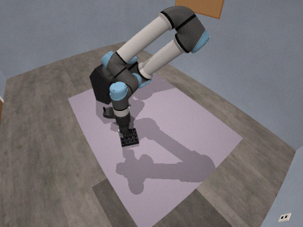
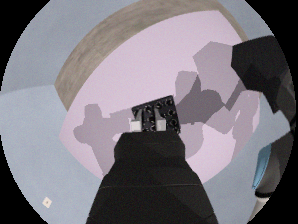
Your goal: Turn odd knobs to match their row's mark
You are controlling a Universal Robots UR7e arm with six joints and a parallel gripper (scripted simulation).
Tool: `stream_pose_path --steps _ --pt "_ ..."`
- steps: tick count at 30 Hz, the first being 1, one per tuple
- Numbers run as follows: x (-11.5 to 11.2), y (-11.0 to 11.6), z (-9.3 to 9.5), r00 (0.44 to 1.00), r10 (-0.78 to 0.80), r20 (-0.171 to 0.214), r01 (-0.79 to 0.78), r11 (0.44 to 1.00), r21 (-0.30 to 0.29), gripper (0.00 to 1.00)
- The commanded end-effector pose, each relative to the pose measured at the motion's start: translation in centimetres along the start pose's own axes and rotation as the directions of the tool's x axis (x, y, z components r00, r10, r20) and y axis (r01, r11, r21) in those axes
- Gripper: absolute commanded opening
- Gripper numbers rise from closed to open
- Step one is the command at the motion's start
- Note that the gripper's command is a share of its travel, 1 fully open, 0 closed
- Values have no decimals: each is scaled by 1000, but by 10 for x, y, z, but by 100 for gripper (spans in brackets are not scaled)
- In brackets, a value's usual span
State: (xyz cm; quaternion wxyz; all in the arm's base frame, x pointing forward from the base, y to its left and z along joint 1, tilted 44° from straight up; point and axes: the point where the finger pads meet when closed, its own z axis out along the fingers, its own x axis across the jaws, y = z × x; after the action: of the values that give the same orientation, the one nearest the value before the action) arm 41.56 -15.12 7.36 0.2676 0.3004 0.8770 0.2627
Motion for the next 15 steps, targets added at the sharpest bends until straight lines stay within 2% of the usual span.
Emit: stream_pose_path --steps 1,4,5,15 --pt "0 0 0 1000 0 0 0 1000 0 46" --pt "0 0 0 1000 0 0 0 1000 0 46" --pt "0 0 0 1000 0 0 0 1000 0 100" --pt "0 0 -3 1000 0 0 0 1000 0 100"
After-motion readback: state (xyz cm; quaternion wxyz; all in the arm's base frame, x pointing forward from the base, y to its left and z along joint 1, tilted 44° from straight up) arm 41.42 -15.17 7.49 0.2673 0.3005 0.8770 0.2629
